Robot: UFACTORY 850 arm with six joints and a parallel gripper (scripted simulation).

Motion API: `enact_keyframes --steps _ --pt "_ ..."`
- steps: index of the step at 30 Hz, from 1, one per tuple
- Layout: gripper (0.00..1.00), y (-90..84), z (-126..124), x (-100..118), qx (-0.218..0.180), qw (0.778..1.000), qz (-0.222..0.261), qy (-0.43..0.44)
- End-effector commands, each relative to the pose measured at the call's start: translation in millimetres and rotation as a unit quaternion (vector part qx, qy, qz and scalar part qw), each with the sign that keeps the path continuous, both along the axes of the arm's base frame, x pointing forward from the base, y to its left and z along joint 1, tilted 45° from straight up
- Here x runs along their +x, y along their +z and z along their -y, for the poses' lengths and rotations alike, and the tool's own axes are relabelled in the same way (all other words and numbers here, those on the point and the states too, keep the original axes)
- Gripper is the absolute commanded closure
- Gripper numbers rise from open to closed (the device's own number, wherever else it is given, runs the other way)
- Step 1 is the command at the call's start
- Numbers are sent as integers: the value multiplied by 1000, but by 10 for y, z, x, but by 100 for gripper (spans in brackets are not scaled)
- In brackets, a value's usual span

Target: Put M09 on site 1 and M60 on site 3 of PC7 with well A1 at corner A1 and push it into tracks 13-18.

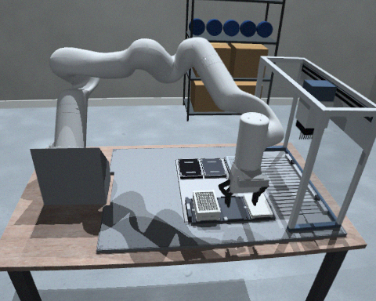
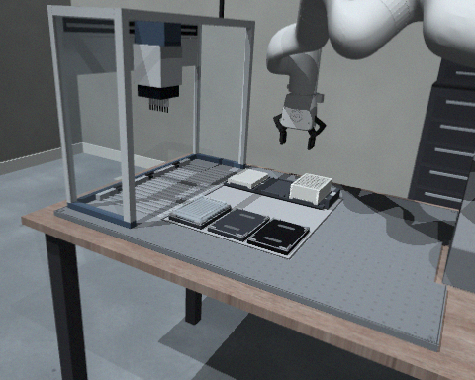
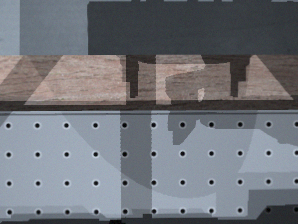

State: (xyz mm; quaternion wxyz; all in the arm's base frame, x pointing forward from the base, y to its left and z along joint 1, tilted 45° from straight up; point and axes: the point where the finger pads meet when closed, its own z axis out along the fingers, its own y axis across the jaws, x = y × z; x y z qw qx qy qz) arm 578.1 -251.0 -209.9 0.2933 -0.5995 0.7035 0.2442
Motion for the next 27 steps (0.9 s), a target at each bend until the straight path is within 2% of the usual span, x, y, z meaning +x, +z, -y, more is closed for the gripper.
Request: enact_keyframes --steps 1,27 --pt "0 -26 -21 11 -1 1000 1 0" --pt "0 -298 -288 57 0 1000 1 0"
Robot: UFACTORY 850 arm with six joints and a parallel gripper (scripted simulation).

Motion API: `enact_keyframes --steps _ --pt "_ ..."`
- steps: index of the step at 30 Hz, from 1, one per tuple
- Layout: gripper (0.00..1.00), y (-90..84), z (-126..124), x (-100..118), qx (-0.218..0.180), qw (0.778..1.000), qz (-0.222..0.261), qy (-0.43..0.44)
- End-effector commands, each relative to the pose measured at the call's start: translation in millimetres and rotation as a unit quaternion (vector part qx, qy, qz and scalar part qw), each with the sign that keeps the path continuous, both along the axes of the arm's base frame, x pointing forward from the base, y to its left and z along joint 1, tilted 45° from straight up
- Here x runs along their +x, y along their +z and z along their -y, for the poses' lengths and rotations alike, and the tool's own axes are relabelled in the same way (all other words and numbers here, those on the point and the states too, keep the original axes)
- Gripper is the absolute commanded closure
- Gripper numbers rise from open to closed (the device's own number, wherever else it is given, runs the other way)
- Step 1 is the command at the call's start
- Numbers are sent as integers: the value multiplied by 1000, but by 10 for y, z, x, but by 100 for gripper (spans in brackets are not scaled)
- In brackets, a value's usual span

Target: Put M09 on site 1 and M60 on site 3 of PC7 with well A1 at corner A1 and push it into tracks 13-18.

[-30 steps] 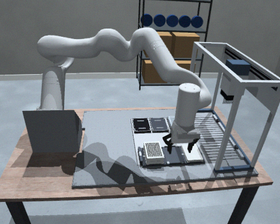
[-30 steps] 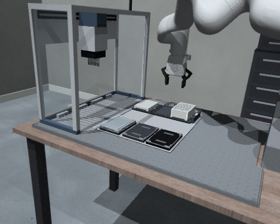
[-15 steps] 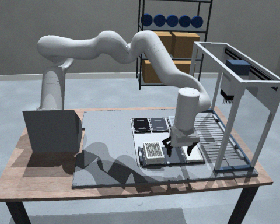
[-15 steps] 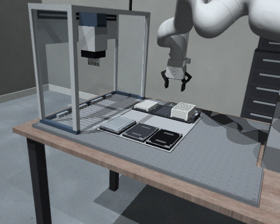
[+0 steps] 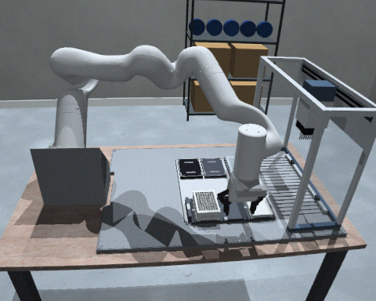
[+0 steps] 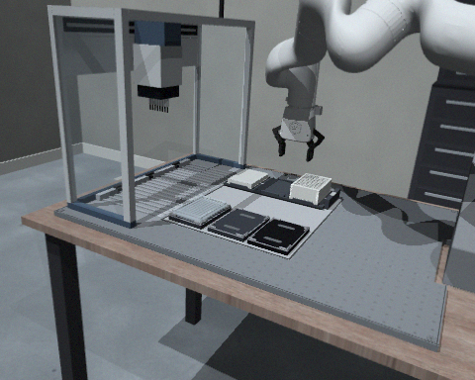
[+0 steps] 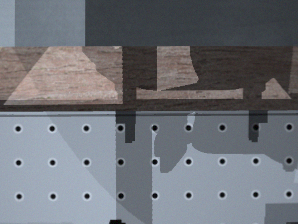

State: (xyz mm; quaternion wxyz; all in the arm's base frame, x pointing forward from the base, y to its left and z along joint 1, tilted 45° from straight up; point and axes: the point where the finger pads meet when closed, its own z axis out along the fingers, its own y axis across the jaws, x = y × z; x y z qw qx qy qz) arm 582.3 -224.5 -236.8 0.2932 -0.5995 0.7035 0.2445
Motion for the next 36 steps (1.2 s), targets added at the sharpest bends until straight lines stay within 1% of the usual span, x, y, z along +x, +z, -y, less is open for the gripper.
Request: enact_keyframes --steps 1,24,36 --pt "0 -41 -36 17 -1 1000 1 0" --pt "0 -289 -279 59 -1 1000 1 0" --pt "0 -383 -371 75 -1 1000 1 0"
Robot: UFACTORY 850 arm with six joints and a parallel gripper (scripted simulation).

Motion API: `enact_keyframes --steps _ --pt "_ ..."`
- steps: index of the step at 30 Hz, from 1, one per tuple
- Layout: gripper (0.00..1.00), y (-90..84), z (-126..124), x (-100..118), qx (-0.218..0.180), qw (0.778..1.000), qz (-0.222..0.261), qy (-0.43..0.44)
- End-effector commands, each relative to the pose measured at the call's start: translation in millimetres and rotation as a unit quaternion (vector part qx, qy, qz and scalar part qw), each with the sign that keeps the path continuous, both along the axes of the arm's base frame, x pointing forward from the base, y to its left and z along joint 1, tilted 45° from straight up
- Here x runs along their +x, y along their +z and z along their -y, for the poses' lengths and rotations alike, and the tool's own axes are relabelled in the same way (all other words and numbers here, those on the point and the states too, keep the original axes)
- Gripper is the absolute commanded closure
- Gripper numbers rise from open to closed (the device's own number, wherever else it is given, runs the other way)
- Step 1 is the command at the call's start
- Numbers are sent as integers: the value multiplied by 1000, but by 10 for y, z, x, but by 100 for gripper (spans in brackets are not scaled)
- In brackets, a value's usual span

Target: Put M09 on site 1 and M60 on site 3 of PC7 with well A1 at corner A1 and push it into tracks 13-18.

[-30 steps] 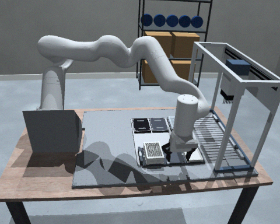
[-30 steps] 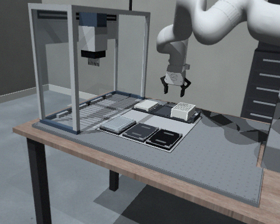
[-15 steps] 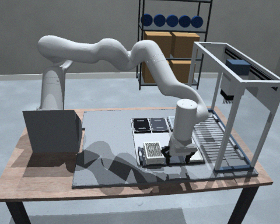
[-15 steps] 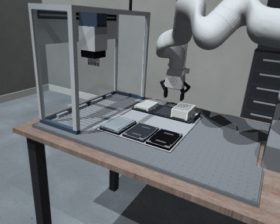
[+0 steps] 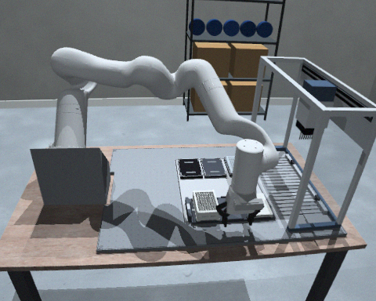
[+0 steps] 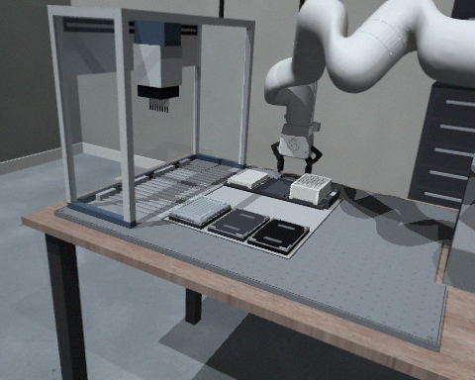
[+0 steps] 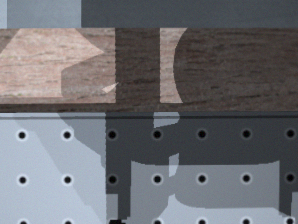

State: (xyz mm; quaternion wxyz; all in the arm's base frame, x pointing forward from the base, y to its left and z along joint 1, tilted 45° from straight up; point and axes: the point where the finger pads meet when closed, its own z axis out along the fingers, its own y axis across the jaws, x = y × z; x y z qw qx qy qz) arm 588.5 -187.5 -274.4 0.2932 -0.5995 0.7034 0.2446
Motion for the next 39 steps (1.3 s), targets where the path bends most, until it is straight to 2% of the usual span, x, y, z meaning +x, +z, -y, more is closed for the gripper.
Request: enact_keyframes --steps 1,39 --pt "0 -7 -1 14 -1 1000 1 0" --pt "0 -139 -131 36 -1 1000 1 0"
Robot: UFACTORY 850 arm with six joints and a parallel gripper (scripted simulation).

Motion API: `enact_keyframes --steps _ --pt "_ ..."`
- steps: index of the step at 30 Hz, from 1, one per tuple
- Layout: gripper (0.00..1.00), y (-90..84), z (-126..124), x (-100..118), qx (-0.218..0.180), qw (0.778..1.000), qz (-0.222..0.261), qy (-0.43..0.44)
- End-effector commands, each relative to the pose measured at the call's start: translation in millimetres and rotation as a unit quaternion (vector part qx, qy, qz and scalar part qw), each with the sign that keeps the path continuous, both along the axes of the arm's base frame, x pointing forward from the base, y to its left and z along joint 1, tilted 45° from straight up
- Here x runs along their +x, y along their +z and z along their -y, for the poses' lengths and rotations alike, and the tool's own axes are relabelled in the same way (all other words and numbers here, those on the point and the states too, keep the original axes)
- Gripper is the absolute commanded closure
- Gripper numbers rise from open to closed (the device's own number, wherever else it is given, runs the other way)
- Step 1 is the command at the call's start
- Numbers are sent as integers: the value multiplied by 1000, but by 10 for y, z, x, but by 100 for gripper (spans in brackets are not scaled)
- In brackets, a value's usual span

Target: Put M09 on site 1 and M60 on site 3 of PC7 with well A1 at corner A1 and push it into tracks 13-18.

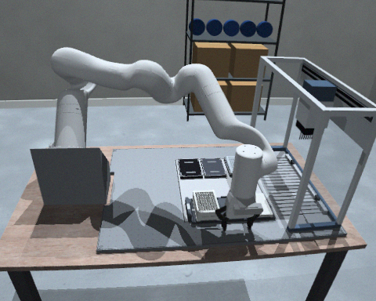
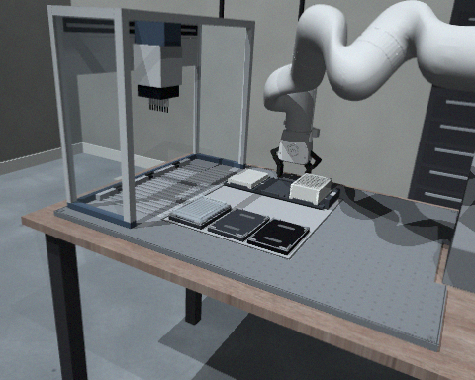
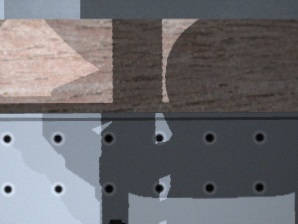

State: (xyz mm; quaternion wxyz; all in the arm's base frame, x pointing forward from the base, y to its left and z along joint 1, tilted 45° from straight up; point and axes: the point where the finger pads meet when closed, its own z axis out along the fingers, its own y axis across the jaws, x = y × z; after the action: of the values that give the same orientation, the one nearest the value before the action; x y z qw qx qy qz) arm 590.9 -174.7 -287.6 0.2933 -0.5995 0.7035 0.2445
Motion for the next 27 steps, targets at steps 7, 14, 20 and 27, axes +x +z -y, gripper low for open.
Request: enact_keyframes --steps 7,14,20,27 --pt "0 -16 -12 13 -1 1000 1 0" --pt "0 -10 -19 15 -1 1000 1 0" --pt "0 4 -33 17 -1 1000 1 0" --pt "0 29 -57 21 -1 1000 1 0"
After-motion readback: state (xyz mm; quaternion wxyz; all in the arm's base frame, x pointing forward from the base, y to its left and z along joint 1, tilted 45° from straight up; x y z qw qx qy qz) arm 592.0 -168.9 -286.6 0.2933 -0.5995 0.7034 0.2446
